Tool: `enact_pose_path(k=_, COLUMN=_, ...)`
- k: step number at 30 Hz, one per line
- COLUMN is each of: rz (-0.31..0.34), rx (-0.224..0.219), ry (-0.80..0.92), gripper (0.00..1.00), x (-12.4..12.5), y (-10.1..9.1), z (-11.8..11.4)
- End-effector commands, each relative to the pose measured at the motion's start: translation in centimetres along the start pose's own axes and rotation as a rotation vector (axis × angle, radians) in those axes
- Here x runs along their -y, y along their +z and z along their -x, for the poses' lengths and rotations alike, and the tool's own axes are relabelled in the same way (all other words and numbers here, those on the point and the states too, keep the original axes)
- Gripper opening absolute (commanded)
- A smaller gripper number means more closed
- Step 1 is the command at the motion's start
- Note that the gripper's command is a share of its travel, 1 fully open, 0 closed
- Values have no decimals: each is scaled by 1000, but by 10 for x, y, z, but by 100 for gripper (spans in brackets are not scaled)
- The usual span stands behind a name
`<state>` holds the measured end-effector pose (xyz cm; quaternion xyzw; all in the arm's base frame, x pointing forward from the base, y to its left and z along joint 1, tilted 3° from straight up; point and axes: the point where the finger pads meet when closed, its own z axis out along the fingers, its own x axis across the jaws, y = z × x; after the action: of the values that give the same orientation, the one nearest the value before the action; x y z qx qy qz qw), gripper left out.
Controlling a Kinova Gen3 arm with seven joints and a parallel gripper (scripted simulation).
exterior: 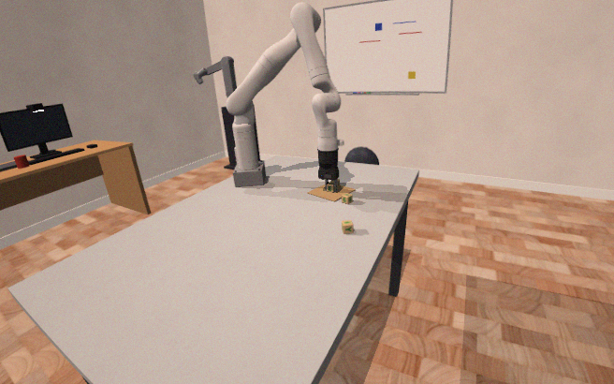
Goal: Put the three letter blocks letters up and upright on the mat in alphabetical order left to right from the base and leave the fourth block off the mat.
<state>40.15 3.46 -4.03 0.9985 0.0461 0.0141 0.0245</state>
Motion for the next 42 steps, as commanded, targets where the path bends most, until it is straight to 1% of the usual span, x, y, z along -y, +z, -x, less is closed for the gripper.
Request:
enact_pose_path(k=1, rz=0, rx=-2, ry=0, gripper=57, x=0, y=-1, z=-1)
enact_pose_path(k=16, rz=0, rx=-2, ry=0, gripper=57, x=0, y=-1, z=-1)
enact_pose_path(k=17, rz=0, rx=-2, ry=0, gripper=63, x=0, y=-1, z=-1)
enact_pose_path(k=21, rz=0, rx=-2, ry=0, gripper=63, x=0, y=-1, z=-1)
enact_pose_path(k=22, rz=0, rx=-2, ry=0, gripper=69, x=0, y=-1, z=-1)
enact_pose_path(k=24, rz=0, rx=-2, ry=0, gripper=69, x=0, y=-1, z=-1)
enact_pose_path(k=25, rz=0, rx=-2, ry=0, gripper=75, x=0, y=-1, z=-1)
enact_pose_path(k=27, rz=0, rx=-2, ry=0, gripper=75, x=0, y=-1, z=-1)
enact_pose_path(k=28, rz=0, rx=-2, ry=0, gripper=81, x=0, y=-1, z=-1)
enact_pose_path(k=30, rz=0, rx=-2, ry=0, gripper=81, x=0, y=-1, z=-1)
enact_pose_path(k=31, rz=0, rx=-2, ry=0, gripper=87, x=0, y=-1, z=-1)
enact_pose_path(k=42, rz=0, rx=-2, ry=0, gripper=87, x=0, y=-1, z=-1)
